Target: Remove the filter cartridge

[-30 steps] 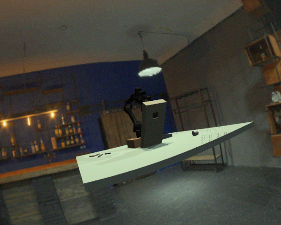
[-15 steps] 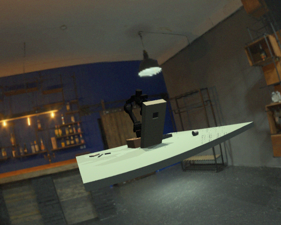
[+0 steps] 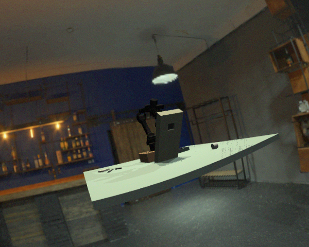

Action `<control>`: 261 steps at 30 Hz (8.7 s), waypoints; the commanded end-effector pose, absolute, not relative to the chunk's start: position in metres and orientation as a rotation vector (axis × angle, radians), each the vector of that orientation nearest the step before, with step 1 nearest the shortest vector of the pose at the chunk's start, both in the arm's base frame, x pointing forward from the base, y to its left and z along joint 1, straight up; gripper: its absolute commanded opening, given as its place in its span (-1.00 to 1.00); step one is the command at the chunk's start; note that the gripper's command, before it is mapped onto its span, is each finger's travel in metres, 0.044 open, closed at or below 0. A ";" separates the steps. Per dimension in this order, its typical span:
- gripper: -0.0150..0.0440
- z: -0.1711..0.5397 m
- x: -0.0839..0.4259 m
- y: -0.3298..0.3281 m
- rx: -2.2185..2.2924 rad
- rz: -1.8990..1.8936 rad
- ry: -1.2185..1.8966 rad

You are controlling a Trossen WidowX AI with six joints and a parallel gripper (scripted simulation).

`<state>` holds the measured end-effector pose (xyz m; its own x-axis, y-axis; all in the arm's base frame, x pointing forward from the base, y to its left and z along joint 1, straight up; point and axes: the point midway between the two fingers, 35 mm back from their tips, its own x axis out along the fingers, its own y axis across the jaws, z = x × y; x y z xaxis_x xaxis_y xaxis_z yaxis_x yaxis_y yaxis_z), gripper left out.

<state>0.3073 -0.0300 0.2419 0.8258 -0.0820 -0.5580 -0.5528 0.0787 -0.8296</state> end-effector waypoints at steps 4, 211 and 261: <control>-0.10 0.234 0.317 -0.032 -1.471 0.380 0.544; -0.49 0.209 0.354 -0.036 -0.122 -0.053 0.598; -0.49 0.208 0.262 -0.026 -0.122 -0.053 0.605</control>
